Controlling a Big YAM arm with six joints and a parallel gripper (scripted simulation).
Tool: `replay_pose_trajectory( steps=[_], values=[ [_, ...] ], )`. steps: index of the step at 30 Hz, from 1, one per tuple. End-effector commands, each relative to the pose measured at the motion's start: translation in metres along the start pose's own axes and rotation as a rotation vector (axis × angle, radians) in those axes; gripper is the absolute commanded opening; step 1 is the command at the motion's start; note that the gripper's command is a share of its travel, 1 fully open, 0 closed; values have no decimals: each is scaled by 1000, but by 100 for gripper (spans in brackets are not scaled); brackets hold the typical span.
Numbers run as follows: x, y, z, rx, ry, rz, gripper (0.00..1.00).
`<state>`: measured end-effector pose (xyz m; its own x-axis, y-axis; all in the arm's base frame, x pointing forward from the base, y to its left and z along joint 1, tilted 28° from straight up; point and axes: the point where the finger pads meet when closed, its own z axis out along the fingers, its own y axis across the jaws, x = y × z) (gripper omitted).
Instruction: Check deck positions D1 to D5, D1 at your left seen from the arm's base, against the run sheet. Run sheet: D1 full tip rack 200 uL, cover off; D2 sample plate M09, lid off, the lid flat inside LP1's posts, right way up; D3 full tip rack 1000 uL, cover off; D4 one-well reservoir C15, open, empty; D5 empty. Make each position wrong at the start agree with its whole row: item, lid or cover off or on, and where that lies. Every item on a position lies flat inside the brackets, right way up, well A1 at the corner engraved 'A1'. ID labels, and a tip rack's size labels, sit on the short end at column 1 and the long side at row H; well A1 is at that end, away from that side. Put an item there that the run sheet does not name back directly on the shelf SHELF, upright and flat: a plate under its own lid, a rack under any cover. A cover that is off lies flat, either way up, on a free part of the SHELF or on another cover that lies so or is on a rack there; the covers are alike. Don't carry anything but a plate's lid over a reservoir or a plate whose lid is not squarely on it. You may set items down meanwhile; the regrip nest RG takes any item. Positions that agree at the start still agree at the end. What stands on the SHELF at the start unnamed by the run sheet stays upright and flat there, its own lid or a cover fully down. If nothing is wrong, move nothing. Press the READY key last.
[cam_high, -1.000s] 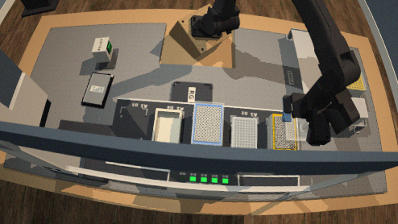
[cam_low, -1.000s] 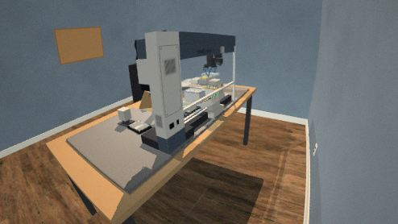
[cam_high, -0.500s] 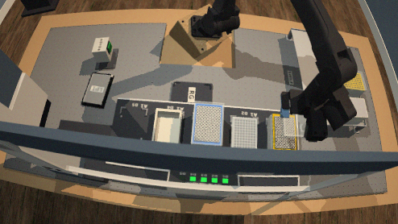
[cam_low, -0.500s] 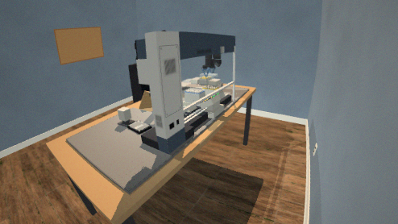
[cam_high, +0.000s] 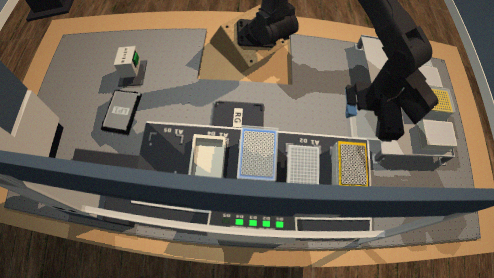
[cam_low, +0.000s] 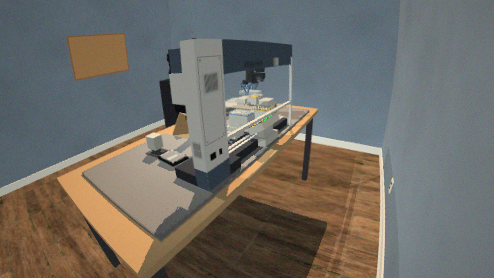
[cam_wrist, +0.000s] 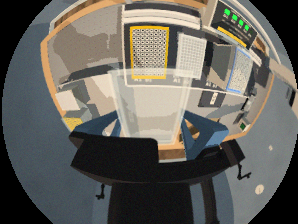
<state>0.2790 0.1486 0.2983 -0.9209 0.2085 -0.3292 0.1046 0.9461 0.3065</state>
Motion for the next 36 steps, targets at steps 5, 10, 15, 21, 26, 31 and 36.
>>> replay_pose_trajectory(
  steps=[5, 10, 15, 21, 26, 31, 36],
  values=[
    [22, 6, -16, -27, -35, 25, 0],
    [48, 5, -15, -24, -29, 26, 0],
    [72, 5, -14, -25, -27, 26, 0],
    [72, 19, -36, -72, -61, 32, 0],
    [71, 19, -30, -51, -54, -46, 0],
    [71, 19, -30, -51, -55, -144, 0],
    [71, 19, -30, -50, -56, -205, 0]
  ],
)
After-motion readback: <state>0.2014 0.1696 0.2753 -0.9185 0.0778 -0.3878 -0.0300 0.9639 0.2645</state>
